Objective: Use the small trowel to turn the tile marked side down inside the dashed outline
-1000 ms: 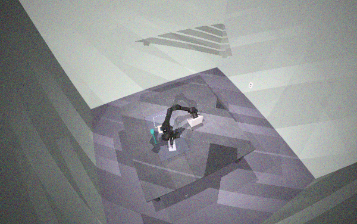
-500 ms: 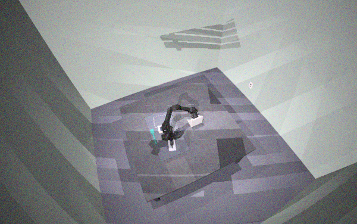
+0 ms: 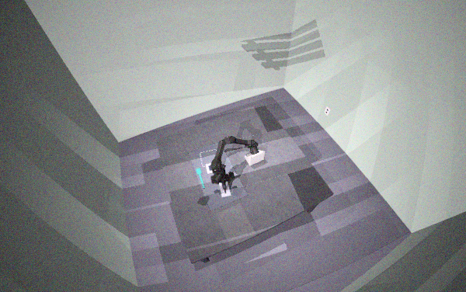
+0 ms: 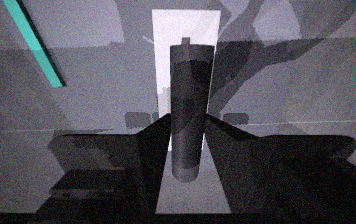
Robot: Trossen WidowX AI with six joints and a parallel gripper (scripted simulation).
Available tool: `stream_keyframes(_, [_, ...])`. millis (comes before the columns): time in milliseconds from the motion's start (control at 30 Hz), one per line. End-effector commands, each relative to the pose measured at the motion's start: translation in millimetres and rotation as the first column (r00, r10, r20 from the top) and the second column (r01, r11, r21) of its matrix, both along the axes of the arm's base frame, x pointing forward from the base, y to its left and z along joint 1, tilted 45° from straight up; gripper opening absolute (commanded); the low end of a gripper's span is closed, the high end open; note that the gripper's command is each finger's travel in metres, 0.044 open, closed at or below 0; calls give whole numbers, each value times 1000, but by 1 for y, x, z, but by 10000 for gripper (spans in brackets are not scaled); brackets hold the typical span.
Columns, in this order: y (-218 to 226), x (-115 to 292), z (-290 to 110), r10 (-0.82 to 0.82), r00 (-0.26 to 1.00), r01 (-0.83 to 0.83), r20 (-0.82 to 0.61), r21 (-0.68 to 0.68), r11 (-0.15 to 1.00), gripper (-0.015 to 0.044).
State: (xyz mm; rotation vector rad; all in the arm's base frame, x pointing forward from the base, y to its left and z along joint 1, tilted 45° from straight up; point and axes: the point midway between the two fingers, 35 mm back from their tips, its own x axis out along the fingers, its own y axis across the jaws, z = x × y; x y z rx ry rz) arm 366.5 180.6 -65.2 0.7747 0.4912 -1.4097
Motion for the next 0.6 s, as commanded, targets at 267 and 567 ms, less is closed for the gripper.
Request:
stream_keyframes(267, [-1,-1,-1,243,938,-255,-246,-16,967,130])
stream_keyframes(567, [-1,-1,-1,375,842,-404,-389,8,915,130])
